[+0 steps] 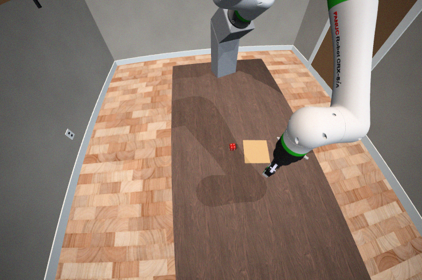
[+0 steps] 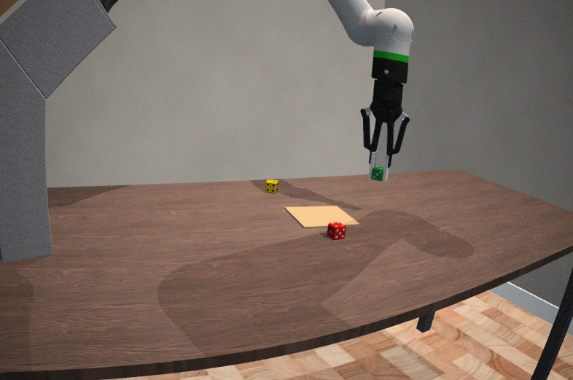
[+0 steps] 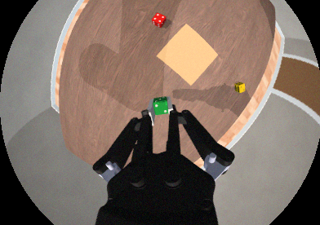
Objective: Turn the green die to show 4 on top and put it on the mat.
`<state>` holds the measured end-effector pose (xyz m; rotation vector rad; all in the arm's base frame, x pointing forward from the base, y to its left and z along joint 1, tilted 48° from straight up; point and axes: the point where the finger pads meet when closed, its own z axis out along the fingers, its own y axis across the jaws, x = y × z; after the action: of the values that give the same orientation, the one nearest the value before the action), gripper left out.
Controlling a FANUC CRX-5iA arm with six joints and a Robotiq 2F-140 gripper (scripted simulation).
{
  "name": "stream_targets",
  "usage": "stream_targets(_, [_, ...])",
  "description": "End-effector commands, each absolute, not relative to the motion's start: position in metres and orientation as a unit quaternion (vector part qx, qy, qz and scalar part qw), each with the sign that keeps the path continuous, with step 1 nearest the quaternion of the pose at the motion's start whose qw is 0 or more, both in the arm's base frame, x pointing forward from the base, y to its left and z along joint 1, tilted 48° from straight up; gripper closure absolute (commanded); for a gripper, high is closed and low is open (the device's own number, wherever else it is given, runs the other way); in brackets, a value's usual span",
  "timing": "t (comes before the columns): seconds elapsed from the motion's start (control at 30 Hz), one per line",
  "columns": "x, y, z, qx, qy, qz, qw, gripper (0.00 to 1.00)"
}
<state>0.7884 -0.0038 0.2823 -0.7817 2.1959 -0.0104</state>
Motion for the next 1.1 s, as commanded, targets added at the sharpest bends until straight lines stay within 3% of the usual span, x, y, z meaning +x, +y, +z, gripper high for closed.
stream_targets(0.0, [0.768, 0.003, 0.267, -0.38, 0.832, -0.039, 0.403, 0.76])
stream_targets(0.67, [0.685, 0.019, 0.202, -0.613, 0.679, -0.16, 0.37, 0.76])
stream_targets(1.07, [0.67, 0.02, 0.191, -0.646, 0.648, -0.179, 0.361, 0.76])
